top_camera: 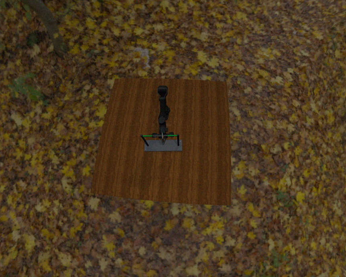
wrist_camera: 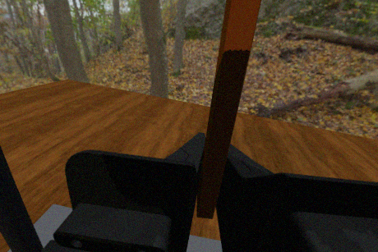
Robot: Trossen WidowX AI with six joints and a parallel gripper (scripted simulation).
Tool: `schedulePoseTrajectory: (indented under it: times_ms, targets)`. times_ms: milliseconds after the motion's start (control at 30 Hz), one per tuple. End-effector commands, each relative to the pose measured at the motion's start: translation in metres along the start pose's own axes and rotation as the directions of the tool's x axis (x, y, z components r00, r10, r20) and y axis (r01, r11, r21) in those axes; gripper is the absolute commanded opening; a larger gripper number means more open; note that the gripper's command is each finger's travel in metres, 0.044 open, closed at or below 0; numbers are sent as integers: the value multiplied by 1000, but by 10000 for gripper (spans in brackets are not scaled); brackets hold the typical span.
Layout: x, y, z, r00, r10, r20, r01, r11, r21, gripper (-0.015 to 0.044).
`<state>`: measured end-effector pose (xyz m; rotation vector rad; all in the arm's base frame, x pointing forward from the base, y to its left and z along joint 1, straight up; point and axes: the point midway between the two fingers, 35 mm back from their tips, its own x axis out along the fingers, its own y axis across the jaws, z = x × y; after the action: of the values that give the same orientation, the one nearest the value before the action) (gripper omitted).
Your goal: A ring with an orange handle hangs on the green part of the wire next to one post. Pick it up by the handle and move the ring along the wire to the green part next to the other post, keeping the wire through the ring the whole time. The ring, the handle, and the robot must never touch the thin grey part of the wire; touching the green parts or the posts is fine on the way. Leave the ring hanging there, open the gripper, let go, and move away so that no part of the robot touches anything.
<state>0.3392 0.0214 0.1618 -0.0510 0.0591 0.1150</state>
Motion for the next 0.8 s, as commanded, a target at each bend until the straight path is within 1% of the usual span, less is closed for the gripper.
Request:
schedulePoseTrajectory:
  times_ms: [0,367,767]
  targets:
    - [-1,4,-1,1000,-6,0,6,1000,6,-150]
    - [-11,16,0,996,-21,-83,23,999,27,-150]
    - [-11,30,0,996,-35,-85,39,998,46,-150]
